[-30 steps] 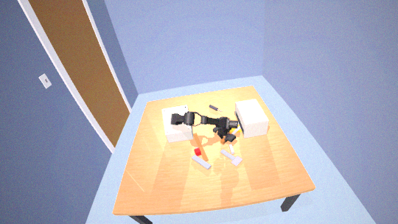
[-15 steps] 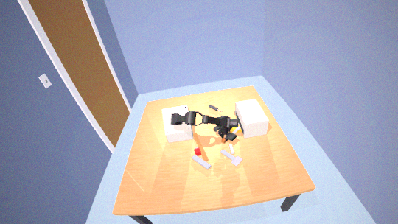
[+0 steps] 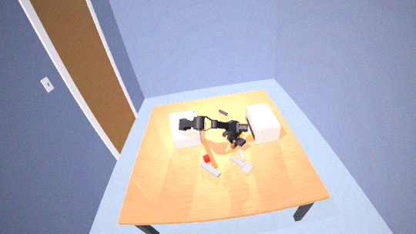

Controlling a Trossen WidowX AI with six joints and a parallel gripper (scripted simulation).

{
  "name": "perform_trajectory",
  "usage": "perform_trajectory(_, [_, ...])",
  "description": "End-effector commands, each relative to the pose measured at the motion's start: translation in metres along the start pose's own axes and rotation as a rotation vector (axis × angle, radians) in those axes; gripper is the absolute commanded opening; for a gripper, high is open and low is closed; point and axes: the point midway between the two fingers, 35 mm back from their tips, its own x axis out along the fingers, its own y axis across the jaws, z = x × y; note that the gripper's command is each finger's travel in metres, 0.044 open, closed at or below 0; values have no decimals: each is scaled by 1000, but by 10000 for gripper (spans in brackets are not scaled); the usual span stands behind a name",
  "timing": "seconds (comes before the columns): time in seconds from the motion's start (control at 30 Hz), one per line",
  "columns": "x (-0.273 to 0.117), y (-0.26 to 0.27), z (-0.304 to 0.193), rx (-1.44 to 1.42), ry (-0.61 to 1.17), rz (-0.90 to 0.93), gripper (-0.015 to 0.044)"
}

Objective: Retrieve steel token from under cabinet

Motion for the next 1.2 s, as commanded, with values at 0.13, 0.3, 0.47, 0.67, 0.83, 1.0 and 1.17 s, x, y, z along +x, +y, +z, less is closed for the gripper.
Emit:
perform_trajectory(0.13, [1, 5, 0, -4, -5, 11, 0])
perform_trajectory(0.3, [1, 4, -3, -4, -5, 11, 0])
perform_trajectory(0.47, [1, 3, -10, -4, -5, 11, 0])
perform_trajectory(0.67, [1, 2, -19, -4, -5, 11, 0])
perform_trajectory(0.83, [1, 1, -26, -5, -4, 11, 0])
perform_trajectory(1.0, [1, 0, -34, -5, -4, 11, 0])
perform_trajectory(1.17, [1, 0, -41, -5, -4, 11, 0])
